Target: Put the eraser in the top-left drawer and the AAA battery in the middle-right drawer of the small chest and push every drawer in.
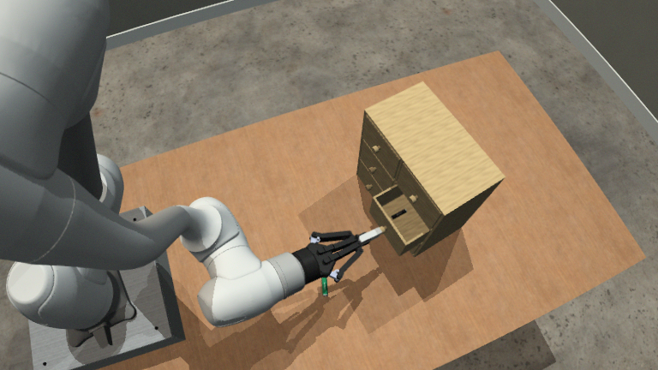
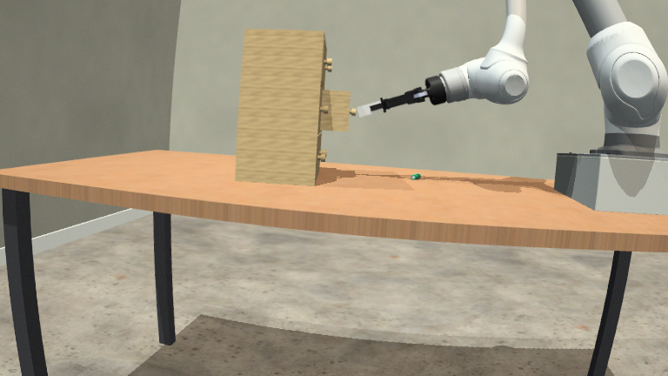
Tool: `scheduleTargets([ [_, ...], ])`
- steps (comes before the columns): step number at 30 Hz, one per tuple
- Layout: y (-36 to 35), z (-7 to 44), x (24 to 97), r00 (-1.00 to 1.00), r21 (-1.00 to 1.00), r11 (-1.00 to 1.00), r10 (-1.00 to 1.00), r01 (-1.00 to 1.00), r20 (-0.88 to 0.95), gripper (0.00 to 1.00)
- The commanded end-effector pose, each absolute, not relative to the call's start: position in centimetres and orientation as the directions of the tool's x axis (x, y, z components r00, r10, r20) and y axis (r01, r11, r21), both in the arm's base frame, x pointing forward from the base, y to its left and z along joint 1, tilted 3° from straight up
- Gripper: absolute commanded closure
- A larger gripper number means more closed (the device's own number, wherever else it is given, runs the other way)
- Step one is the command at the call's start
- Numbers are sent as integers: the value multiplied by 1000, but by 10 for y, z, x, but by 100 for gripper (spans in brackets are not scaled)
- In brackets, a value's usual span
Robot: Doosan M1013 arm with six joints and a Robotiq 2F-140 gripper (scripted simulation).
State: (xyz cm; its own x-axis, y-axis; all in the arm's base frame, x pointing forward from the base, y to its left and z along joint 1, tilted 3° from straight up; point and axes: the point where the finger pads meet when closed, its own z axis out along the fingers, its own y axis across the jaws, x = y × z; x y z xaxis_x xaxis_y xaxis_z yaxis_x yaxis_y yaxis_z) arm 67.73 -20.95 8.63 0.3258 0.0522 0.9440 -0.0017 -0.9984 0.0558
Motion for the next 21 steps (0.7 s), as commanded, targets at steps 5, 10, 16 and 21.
scheduleTargets([
  [5, -209, 87, 687, 326, 56, -998, 52, -1, 944, 100],
  [10, -209, 87, 696, 326, 56, -998, 52, -1, 944, 100],
  [16, -209, 87, 706, 326, 56, -998, 52, -1, 944, 100],
  [21, -209, 87, 713, 326, 56, -998, 52, -1, 944, 100],
])
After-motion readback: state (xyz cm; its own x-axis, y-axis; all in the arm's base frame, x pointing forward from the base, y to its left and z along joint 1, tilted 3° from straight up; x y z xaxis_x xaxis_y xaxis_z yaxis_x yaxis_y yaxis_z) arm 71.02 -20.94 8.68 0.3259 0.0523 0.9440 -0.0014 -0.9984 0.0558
